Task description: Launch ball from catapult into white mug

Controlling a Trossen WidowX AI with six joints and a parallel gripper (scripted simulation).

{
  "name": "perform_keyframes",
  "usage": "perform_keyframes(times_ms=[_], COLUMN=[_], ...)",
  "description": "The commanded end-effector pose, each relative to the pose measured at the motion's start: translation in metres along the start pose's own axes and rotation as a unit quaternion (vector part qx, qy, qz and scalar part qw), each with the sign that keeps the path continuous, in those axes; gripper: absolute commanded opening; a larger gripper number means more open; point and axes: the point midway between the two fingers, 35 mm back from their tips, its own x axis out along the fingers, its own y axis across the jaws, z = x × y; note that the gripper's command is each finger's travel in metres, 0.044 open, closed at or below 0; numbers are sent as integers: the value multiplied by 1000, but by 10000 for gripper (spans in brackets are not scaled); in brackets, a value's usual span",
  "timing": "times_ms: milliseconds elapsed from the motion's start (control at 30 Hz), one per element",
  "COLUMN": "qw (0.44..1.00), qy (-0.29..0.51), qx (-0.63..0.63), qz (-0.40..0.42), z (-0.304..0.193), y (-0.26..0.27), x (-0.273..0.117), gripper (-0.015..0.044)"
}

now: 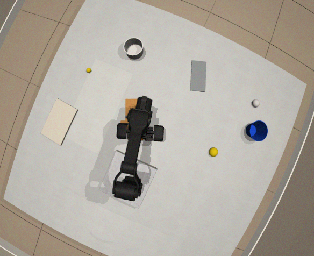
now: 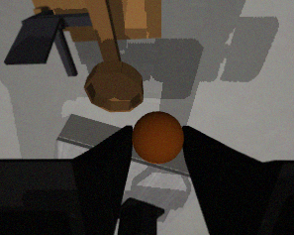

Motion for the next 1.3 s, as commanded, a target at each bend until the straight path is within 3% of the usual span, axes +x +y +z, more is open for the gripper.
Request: perform_keyframes(times_ms=[0, 233, 1167, 1267], qw=[1000, 999, 999, 999], qy=[11, 27, 20, 20], qx=[-7, -22, -25, -25], qz=[-8, -22, -19, -19], z=[1, 0, 9, 9], y=[12, 37, 37, 37], x=[2, 6, 29, 29], gripper=[0, 0, 0, 79])
